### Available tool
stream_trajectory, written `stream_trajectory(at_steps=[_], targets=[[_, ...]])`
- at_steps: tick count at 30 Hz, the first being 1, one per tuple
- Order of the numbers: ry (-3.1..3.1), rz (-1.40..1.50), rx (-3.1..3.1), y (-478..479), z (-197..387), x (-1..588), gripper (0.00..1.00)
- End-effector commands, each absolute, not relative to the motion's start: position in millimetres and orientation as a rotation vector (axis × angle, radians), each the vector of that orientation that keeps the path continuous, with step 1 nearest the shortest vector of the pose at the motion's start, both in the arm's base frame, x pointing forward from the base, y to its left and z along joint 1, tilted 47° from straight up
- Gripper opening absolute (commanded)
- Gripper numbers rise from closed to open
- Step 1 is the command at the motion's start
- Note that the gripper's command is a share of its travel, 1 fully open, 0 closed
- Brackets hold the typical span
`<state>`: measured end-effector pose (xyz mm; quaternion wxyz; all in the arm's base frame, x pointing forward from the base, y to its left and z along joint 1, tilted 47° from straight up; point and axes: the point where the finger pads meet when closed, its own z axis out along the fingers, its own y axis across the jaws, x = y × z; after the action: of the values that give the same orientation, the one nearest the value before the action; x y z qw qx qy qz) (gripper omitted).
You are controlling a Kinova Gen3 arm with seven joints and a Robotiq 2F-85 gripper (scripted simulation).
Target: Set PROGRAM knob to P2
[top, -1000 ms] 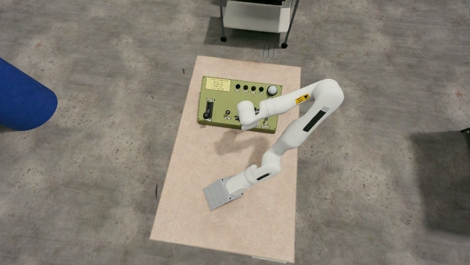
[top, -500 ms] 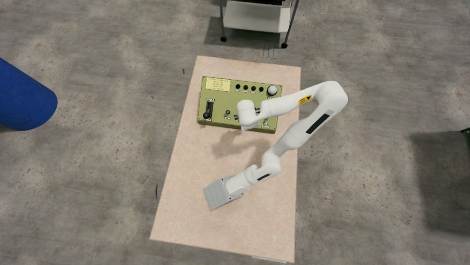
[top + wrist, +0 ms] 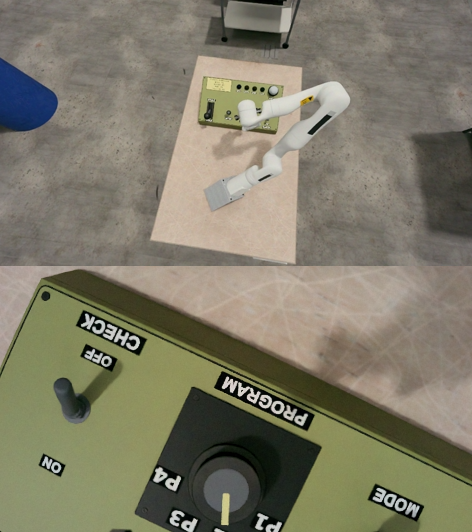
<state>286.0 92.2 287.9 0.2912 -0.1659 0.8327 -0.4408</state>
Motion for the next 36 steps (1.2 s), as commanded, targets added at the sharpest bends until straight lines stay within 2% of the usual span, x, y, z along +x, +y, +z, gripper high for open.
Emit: stream_trajectory(at_steps=[1, 29, 30, 36], targets=[[2.225, -1.175, -0.448, 93.6, 288.4, 283.5, 0.77], [2.225, -1.175, -0.448, 93.6, 288.4, 283.5, 0.77], [2.225, -1.175, -0.448, 93.6, 288.4, 283.5, 1.0], [2.225, -1.175, -0.448, 93.6, 288.4, 283.5, 1.0]])
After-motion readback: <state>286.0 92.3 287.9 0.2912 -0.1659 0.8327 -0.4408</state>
